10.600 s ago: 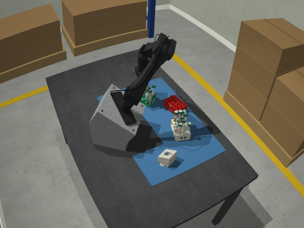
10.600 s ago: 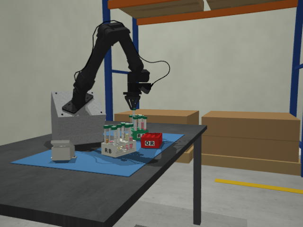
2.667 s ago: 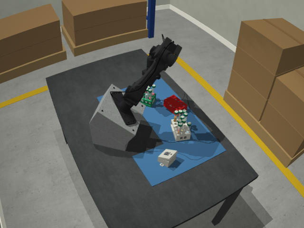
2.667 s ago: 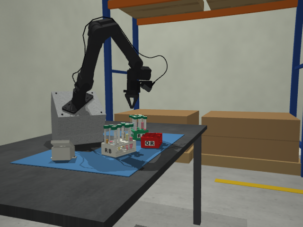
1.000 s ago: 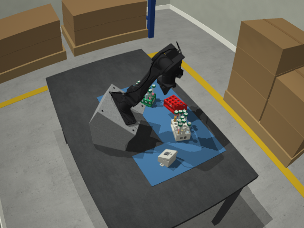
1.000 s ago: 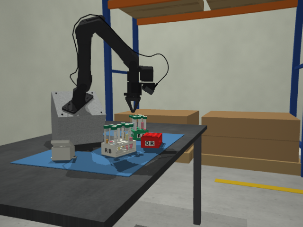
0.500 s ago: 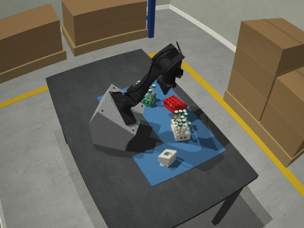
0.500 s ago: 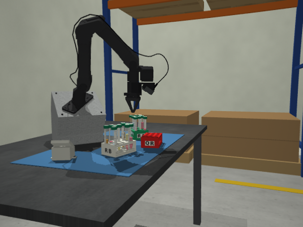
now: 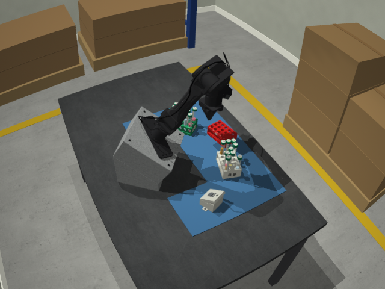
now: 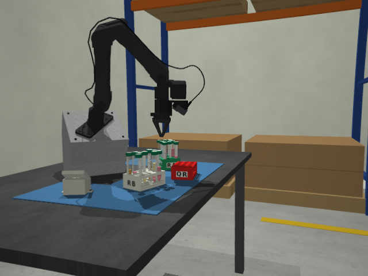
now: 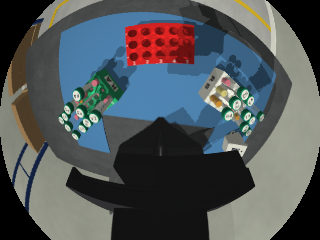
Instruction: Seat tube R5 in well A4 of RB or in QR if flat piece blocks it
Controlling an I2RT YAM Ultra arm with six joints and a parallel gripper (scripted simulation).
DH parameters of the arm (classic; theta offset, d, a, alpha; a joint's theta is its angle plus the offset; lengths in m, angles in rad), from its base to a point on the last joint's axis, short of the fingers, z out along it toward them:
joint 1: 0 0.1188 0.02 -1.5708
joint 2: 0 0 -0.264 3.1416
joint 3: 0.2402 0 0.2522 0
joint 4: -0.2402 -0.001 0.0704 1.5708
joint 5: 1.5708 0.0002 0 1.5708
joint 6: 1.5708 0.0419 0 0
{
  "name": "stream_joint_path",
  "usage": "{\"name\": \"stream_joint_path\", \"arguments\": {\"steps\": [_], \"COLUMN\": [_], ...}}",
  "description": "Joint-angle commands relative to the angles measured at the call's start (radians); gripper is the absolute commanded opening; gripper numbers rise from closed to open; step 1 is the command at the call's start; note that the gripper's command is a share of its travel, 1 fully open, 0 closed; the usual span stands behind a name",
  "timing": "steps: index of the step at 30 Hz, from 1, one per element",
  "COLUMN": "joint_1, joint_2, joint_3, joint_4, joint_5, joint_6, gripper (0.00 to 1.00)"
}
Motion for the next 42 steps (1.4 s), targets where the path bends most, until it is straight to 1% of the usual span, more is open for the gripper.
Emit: {"name": "stream_joint_path", "arguments": {"steps": [1,17,29,31,42], "joint_1": [0.016,0.016,0.008,0.008,0.007], "joint_2": [-0.032,-0.032,-0.038,-0.038,-0.039], "joint_3": [0.002,0.002,-0.001,-0.001,-0.002], "joint_4": [0.021,0.021,0.024,0.024,0.023], "joint_5": [-0.001,-0.001,-0.006,-0.006,-0.006], "joint_6": [-0.01,-0.01,0.383,0.383,0.748], "gripper": [0.0,0.0,0.0,0.0,0.0]}}
